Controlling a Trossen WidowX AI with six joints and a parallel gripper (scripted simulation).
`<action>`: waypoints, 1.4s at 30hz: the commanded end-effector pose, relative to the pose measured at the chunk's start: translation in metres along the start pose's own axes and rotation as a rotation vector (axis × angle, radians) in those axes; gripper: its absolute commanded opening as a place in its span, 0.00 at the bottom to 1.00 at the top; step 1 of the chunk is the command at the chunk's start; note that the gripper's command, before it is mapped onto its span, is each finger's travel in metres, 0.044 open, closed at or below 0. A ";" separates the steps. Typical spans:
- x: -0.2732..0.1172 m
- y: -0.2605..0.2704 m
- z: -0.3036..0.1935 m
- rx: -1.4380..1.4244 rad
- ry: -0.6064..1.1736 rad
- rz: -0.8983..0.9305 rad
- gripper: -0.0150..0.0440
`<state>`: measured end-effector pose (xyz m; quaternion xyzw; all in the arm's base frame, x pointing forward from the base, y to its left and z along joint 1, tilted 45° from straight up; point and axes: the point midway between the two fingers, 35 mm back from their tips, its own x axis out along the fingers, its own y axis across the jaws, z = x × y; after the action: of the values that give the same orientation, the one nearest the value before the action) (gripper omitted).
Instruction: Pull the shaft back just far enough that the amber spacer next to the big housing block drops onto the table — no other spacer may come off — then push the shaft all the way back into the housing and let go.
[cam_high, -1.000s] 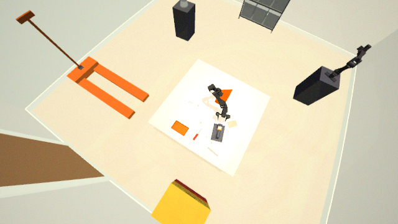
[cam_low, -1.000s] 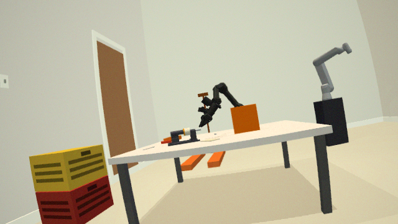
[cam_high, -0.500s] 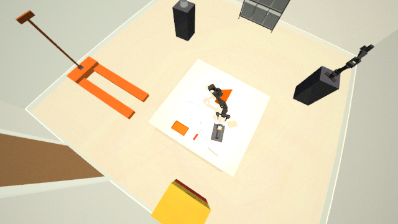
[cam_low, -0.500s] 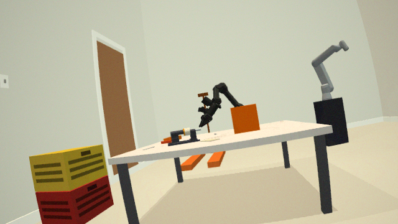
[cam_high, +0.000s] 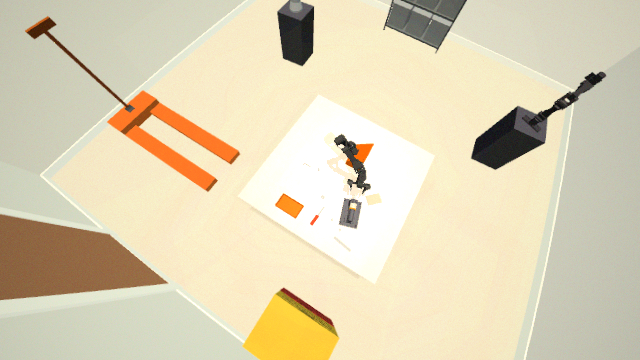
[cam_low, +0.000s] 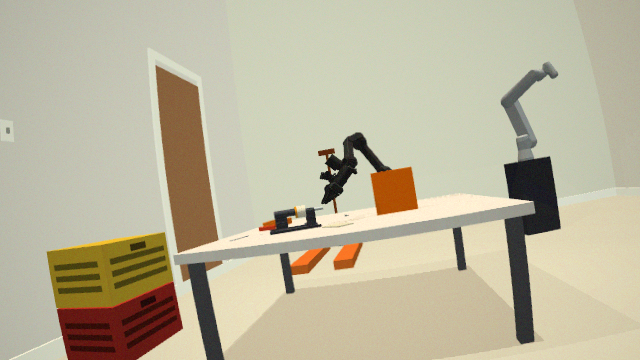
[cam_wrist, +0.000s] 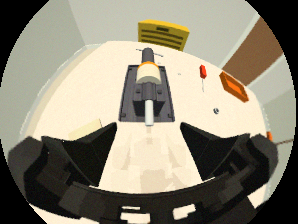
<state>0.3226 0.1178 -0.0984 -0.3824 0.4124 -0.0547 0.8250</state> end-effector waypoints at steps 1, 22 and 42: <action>-0.002 -0.001 -0.002 0.004 0.001 -0.004 1.00; -0.002 -0.001 -0.002 0.004 0.001 -0.004 1.00; 0.018 -0.002 -0.001 0.004 0.001 -0.003 1.00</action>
<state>0.3287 0.1077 -0.1070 -0.3820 0.4143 -0.0596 0.8239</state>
